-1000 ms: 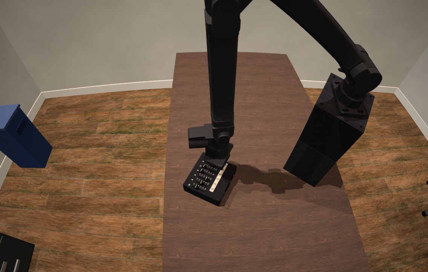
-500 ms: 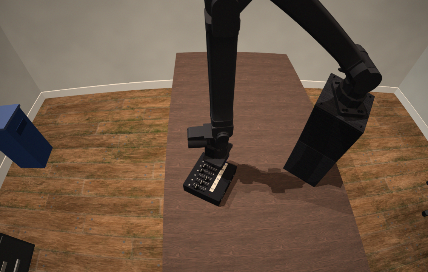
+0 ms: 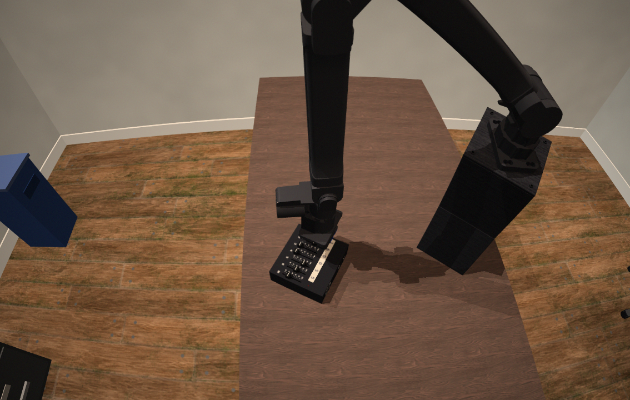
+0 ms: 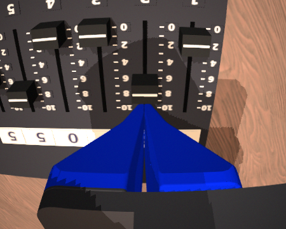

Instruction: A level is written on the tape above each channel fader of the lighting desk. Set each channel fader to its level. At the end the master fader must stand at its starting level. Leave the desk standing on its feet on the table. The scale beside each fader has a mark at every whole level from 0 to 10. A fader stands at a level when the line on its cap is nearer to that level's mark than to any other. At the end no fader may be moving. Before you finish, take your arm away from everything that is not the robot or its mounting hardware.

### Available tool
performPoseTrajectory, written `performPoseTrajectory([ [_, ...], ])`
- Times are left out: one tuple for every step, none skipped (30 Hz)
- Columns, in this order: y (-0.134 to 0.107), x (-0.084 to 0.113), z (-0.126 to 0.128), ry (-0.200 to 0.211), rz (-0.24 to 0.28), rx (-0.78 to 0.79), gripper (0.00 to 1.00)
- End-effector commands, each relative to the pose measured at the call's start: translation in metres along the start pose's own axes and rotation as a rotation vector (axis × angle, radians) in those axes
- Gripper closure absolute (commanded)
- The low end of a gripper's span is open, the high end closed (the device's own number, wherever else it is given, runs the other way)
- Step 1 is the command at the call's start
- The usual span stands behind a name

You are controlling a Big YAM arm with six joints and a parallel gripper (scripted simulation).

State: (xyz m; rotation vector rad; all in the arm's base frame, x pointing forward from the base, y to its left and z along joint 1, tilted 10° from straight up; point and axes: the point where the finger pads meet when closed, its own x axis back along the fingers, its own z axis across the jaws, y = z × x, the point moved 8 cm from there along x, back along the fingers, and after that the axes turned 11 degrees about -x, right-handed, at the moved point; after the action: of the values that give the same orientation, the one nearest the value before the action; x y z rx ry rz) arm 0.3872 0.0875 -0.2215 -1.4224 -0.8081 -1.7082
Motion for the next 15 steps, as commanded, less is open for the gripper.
performPoseTrajectory([
  [0.0006, -0.0026, -0.0051, -0.010, 0.008, -0.003, 1.00],
  [0.0007, -0.0026, -0.0051, -0.010, 0.008, -0.003, 1.00],
  [0.0012, -0.0026, -0.0050, -0.009, 0.008, -0.003, 1.00],
  [0.0018, -0.0026, -0.0049, -0.008, 0.007, -0.003, 1.00],
  [0.0025, -0.0026, -0.0049, -0.008, 0.006, -0.003, 1.00],
  [0.0032, -0.0026, -0.0047, -0.008, 0.006, -0.004, 1.00],
  [0.0037, -0.0027, -0.0045, -0.008, 0.006, -0.004, 1.00],
  [0.0038, -0.0027, -0.0042, -0.007, 0.005, -0.003, 1.00],
  [0.0040, -0.0026, -0.0036, -0.006, 0.004, -0.002, 1.00],
  [0.0037, -0.0026, -0.0035, -0.007, 0.005, -0.001, 1.00],
  [0.0031, -0.0026, -0.0039, -0.008, 0.007, -0.001, 1.00],
  [0.0039, -0.0026, -0.0035, -0.006, 0.004, -0.001, 1.00],
  [0.0045, -0.0026, -0.0035, -0.005, 0.003, -0.002, 1.00],
  [0.0048, -0.0026, -0.0035, -0.005, 0.003, -0.002, 1.00],
  [0.0048, -0.0026, -0.0035, -0.005, 0.003, -0.002, 1.00],
])
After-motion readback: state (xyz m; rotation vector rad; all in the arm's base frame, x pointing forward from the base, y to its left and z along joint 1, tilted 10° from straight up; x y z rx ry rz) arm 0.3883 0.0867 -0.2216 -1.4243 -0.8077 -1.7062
